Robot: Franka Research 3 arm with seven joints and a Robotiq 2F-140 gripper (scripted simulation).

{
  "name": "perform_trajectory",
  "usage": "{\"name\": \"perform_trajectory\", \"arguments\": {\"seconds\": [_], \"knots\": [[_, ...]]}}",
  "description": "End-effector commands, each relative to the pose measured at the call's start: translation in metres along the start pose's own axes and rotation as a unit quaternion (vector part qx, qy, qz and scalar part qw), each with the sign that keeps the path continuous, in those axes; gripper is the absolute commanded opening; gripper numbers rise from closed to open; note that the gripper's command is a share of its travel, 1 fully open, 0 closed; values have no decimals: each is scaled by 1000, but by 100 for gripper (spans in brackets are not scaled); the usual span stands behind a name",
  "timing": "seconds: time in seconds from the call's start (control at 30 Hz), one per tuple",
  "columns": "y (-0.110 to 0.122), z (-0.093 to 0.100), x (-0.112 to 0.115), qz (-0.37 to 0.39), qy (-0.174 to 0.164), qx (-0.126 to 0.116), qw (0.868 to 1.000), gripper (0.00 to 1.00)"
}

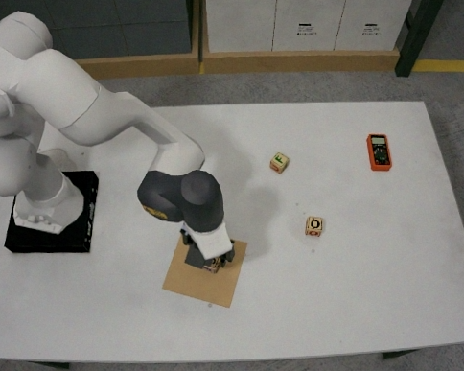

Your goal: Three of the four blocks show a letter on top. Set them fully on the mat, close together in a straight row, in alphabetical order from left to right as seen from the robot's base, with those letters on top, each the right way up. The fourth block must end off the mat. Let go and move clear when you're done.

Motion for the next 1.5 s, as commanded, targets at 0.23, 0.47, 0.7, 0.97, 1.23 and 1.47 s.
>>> {"name": "perform_trajectory", "arguments": {"seconds": [0.23,0.47,0.7,0.97,1.23,1.47], "knots": [[0,-5,0,1,-1,0,1000,55],[0,-18,0,1,-1,0,1000,55],[0,-40,0,1,-1,0,1000,55],[0,-52,0,1,-1,0,1000,55],[0,-53,0,1,-1,0,1000,55],[0,-53,0,1,-1,0,1000,55]]}}
Point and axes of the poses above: the point where the finger pads meet when closed, its own z axis back along the fingers, its own y axis across the jaws, x = y × z, the point moved 7 cm from there along z, back along the fingers, and after that the axes turned 14 degrees about -z, right-handed, at the moved point
